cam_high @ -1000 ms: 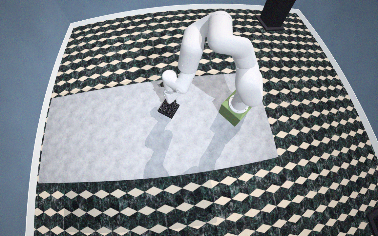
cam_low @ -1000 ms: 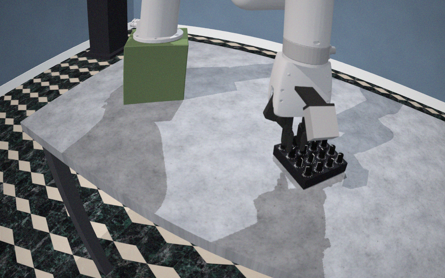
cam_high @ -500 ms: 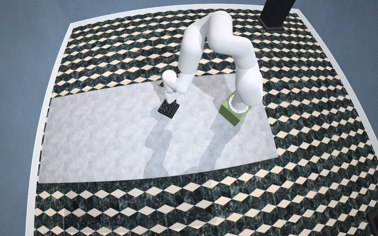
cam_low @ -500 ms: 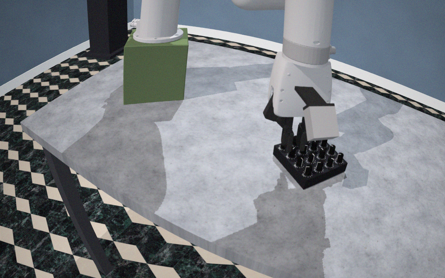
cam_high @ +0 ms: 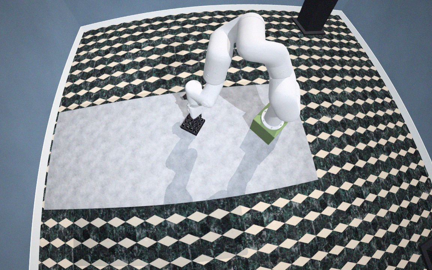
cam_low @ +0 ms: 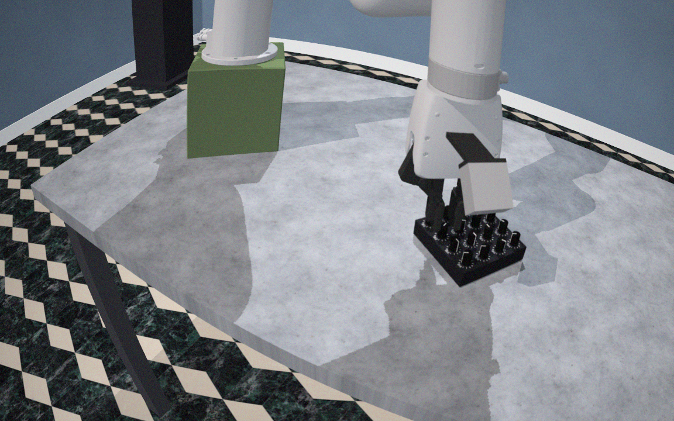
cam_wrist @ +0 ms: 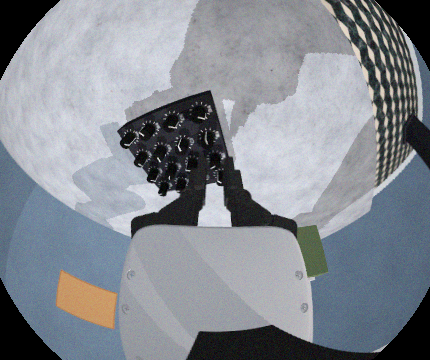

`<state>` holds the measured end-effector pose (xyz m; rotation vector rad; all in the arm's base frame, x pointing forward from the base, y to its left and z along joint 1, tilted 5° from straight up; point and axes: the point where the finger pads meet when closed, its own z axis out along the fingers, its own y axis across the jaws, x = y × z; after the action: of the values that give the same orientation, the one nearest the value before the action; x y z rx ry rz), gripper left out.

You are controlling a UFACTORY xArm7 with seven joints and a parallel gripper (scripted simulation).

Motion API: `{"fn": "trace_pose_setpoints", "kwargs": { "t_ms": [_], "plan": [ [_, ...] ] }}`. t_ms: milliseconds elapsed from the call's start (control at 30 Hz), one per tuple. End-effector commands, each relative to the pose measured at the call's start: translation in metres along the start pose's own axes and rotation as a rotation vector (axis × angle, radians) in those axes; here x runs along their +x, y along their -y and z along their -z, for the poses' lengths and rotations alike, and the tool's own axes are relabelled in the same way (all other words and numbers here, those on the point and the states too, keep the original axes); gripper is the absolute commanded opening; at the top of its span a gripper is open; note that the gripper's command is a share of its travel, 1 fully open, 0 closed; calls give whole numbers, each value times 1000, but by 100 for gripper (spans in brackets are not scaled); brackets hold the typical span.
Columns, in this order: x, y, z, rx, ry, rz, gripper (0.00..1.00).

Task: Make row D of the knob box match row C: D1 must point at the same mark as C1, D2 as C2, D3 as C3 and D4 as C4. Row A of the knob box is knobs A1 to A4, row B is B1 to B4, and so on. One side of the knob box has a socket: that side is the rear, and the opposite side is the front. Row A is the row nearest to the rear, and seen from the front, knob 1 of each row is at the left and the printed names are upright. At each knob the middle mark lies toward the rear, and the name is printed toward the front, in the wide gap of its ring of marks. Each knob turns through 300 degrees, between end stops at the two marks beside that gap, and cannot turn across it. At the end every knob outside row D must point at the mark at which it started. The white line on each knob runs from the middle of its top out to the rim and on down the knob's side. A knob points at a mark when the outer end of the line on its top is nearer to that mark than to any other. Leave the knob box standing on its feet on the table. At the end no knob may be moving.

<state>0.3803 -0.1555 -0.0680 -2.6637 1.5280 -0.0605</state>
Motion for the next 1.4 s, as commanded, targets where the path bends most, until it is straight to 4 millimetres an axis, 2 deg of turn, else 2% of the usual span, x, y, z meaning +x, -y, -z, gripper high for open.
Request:
{"fn": "trace_pose_setpoints", "kwargs": {
  "t_ms": [0, 433, 1367],
  "plan": [
    [1, 1, 0, 2, -3, 0, 19],
    [1, 1, -8, 2, -3, 0, 19],
    [1, 1, -9, 2, -3, 0, 19]
  ]
}}
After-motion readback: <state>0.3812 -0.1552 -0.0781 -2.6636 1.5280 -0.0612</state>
